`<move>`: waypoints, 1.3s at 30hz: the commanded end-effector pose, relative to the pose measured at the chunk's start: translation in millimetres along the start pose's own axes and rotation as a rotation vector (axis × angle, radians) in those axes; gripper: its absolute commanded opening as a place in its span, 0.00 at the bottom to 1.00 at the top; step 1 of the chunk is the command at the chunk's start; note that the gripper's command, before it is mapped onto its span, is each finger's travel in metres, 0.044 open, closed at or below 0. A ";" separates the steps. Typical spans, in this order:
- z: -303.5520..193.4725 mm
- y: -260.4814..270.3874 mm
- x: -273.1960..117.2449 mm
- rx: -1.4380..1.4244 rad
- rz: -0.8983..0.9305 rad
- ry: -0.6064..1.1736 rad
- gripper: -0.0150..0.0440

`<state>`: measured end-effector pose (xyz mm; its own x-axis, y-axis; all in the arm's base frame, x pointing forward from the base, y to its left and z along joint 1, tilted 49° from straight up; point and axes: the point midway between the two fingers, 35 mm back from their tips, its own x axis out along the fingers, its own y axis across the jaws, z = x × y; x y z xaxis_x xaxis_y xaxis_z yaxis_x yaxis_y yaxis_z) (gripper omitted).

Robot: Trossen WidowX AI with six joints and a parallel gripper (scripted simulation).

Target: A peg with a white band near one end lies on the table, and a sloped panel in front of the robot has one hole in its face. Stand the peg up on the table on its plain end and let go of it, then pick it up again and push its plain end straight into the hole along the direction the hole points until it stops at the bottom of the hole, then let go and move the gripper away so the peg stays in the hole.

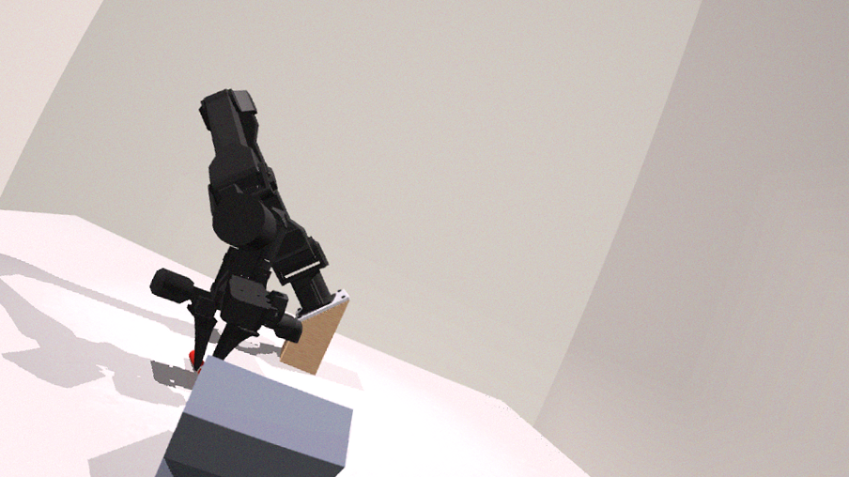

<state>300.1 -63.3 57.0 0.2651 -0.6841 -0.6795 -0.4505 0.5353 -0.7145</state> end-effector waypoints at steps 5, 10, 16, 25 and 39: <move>-3.0 0.7 -4.5 -0.005 0.002 -0.067 0.34; -4.8 0.7 -7.3 -0.005 0.003 -0.110 0.34; -7.1 0.7 -10.6 -0.005 0.003 -0.162 0.34; -10.9 0.6 -15.2 -0.006 0.003 -0.240 0.34; -17.5 0.5 -21.9 -0.007 0.003 -0.362 0.34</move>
<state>281.2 -57.1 73.9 0.5311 -0.4790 -0.6989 -0.4538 0.5358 -0.7120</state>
